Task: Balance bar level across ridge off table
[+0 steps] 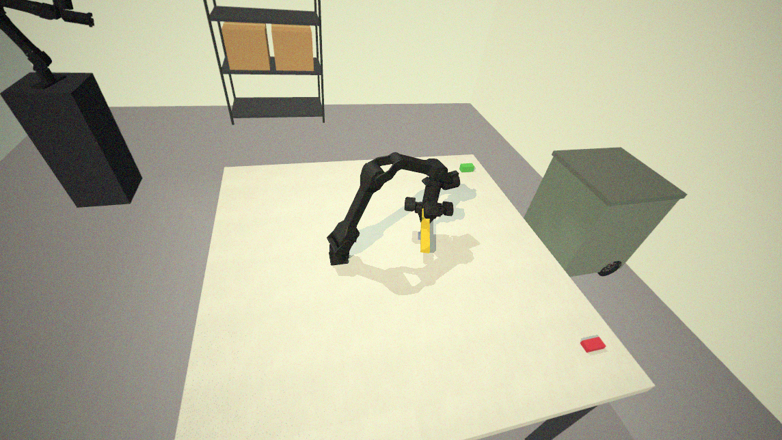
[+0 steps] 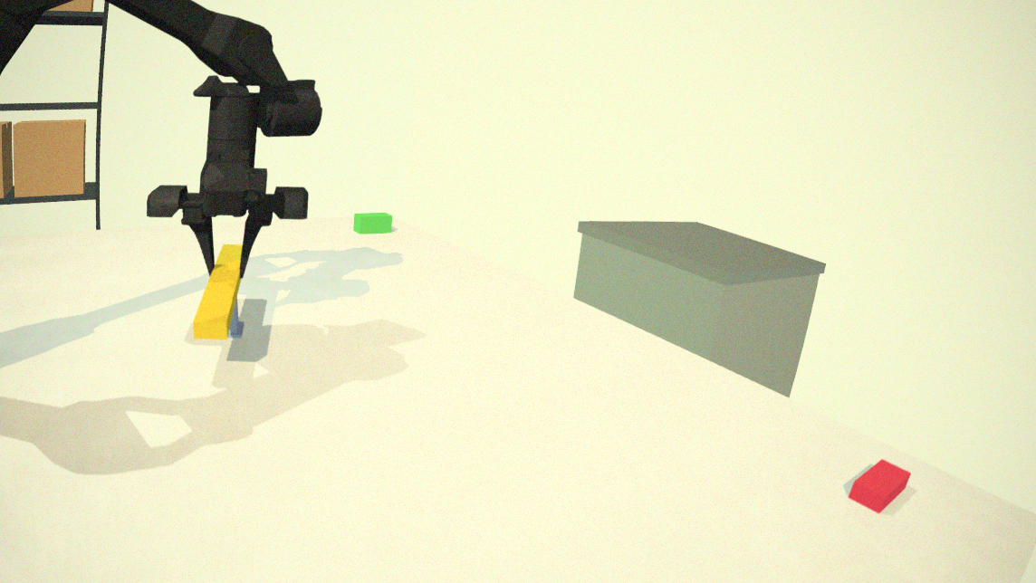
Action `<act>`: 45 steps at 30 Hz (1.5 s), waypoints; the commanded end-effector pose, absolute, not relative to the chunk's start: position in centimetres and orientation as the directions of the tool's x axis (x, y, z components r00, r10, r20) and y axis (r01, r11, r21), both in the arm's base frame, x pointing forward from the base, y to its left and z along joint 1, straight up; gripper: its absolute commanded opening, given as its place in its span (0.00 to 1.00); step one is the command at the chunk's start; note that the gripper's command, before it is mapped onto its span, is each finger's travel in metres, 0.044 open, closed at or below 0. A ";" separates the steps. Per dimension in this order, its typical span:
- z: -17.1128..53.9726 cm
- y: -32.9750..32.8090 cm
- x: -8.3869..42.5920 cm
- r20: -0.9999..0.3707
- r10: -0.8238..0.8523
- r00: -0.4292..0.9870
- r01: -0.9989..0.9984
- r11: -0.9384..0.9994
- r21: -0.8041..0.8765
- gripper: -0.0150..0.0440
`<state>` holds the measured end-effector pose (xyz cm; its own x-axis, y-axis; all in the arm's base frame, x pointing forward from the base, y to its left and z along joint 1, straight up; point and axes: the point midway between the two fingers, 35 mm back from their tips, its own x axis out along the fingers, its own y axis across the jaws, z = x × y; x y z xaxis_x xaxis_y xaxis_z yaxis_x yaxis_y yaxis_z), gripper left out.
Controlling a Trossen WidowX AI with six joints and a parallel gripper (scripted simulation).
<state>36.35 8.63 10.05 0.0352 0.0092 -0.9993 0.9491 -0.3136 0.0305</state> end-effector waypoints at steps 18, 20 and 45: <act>9.8 8.6 36.3 -0.999 0.008 0.035 0.949 -0.314 0.031 0.25; 9.8 8.6 36.3 -0.999 0.008 0.035 0.949 -0.314 0.031 0.25; 9.6 8.6 36.3 -0.999 0.008 0.035 0.949 -0.314 0.031 0.25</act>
